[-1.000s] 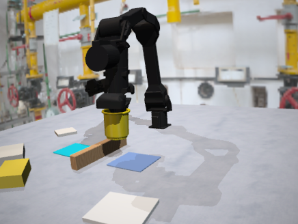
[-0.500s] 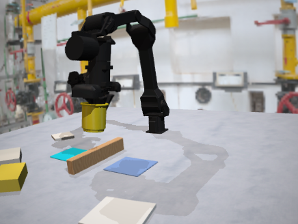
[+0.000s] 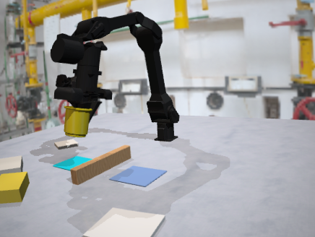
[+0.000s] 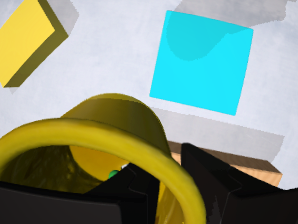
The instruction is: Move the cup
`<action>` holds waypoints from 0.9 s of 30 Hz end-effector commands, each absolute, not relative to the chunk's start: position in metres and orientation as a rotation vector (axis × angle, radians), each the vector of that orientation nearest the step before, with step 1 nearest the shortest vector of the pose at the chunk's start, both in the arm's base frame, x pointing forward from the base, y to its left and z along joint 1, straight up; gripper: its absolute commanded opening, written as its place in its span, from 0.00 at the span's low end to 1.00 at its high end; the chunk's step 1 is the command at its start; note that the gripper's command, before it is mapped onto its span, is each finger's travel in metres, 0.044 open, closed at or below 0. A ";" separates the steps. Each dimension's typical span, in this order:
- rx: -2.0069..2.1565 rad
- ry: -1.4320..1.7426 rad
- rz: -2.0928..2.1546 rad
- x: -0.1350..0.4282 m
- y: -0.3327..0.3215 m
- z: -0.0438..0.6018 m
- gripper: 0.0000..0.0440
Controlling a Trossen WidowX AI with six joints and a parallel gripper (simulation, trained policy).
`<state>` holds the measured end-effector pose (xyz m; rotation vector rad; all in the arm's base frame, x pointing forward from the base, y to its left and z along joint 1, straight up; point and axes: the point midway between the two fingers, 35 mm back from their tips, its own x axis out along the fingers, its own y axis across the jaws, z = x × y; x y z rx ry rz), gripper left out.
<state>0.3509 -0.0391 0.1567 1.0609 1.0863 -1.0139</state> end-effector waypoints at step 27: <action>1.136 0.993 -1.105 0.334 -0.099 0.101 0.01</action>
